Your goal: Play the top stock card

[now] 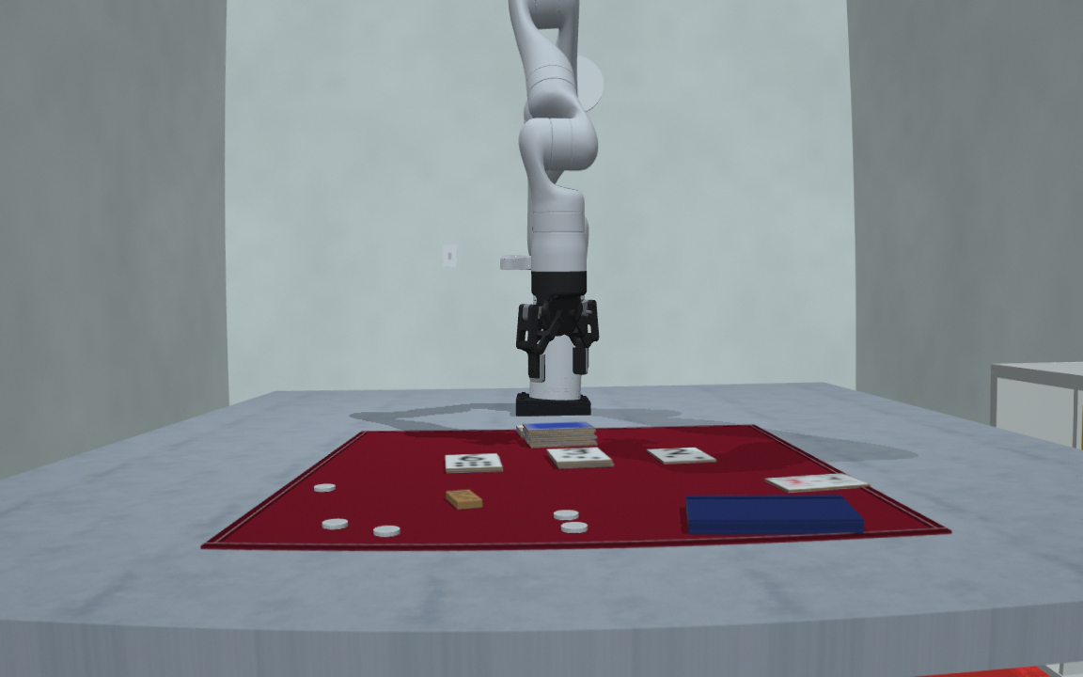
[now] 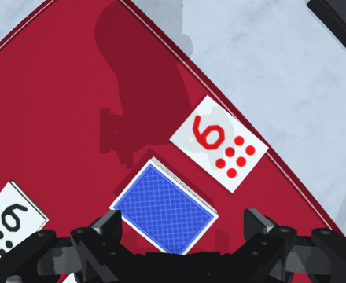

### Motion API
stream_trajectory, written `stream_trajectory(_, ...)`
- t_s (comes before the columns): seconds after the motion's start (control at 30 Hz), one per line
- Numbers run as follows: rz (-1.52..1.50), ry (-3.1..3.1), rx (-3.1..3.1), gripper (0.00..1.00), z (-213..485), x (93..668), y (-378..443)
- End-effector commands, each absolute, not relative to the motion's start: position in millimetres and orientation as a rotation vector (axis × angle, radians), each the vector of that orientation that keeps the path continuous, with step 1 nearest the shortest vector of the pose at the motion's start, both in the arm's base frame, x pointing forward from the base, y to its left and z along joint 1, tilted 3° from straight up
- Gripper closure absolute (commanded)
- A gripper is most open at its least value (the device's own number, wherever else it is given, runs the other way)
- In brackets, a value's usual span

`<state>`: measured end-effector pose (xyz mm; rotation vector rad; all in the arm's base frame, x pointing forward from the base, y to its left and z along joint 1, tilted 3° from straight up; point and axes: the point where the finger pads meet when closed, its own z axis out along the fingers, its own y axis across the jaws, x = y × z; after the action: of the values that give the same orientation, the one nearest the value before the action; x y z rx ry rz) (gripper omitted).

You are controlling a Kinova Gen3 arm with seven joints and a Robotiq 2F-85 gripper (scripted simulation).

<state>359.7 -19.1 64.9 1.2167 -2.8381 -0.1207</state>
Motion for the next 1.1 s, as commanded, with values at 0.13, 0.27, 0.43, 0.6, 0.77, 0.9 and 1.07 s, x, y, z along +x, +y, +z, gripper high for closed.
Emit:
stream_trajectory(0.13, -0.126, -2.704, 1.543, 0.0, 67.5, 363.7, -22.7)
stream_trajectory(0.27, -0.12, -2.6, 1.738, 0.0, 69.0, 366.2, -22.7)
stream_trajectory(0.43, -0.115, -2.522, 1.864, 0.0, 70.1, 368.1, -22.7)
stream_trajectory(0.6, -0.104, -2.402, 2.039, 0.0, 71.9, 371.1, -22.8)
stream_trajectory(0.77, -0.092, -2.3, 2.168, 0.0, 73.4, 373.6, -22.8)
stream_trajectory(0.9, -0.085, -2.236, 2.243, 0.0, 74.4, 375.2, -22.8)
stream_trajectory(1.07, -0.08, -2.199, 2.284, 0.0, 75.0, 376.1, -22.9)
